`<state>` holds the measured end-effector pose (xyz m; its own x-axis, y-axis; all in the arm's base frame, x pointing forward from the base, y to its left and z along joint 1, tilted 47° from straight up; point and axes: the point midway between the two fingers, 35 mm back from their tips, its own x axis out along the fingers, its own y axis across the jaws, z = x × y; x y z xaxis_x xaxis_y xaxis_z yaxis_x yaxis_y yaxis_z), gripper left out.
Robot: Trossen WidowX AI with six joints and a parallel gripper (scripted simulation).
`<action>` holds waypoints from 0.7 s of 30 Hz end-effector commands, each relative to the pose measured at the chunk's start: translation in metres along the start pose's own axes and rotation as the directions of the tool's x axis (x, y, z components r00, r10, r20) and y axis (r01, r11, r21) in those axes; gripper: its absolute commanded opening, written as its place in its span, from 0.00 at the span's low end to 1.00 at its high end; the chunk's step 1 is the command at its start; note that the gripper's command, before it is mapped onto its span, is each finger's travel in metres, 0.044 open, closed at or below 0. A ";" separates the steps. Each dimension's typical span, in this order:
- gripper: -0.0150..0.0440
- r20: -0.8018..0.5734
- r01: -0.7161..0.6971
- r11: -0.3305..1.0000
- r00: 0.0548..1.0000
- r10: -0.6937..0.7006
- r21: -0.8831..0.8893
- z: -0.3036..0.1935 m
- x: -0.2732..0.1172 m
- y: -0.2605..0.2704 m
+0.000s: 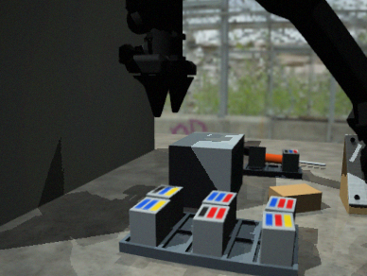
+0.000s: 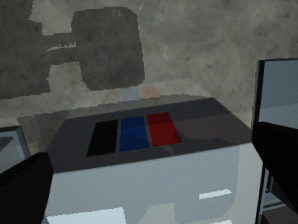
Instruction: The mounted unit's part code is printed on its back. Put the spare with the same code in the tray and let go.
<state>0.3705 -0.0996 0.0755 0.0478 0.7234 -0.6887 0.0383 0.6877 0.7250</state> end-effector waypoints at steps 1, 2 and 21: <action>1.00 0.003 -0.003 1.000 1.000 0.003 -0.015 0.002 0.000 0.002; 1.00 0.003 -0.003 1.000 1.000 0.003 -0.015 0.002 0.000 0.002; 1.00 0.006 0.051 0.891 0.998 -0.060 0.450 -0.064 -0.012 -0.094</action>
<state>0.3255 -0.1549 0.0323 0.0603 0.6834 -0.7276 0.3428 0.6704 0.6581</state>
